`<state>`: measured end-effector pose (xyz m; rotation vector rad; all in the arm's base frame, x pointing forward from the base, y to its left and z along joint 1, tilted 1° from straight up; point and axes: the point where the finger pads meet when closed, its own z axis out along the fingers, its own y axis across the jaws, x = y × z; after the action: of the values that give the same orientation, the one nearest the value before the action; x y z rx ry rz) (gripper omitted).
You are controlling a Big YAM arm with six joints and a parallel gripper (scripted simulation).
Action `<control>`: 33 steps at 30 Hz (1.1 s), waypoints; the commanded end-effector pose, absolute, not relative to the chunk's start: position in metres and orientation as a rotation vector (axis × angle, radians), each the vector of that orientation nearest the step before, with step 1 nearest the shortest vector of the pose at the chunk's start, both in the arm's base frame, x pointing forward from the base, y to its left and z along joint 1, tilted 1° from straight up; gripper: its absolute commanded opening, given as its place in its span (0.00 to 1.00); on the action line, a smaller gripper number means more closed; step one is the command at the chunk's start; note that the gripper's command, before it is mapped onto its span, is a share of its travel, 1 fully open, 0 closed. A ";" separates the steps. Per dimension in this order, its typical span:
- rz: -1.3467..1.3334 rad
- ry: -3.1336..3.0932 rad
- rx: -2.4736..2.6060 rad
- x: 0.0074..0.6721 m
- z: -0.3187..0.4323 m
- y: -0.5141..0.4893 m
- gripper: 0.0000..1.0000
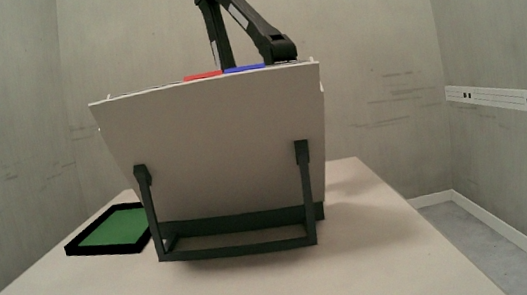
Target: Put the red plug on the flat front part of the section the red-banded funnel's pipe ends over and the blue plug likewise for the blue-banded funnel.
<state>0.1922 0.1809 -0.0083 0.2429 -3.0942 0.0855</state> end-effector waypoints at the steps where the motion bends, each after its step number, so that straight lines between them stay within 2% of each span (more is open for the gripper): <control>1: 0.069 -3.109 0.242 0.204 -0.002 0.189 0.00; 33: 0.050 -3.124 0.254 0.204 -0.002 0.190 0.00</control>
<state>0.1963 0.1848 -0.0079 0.2546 -3.1127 0.0615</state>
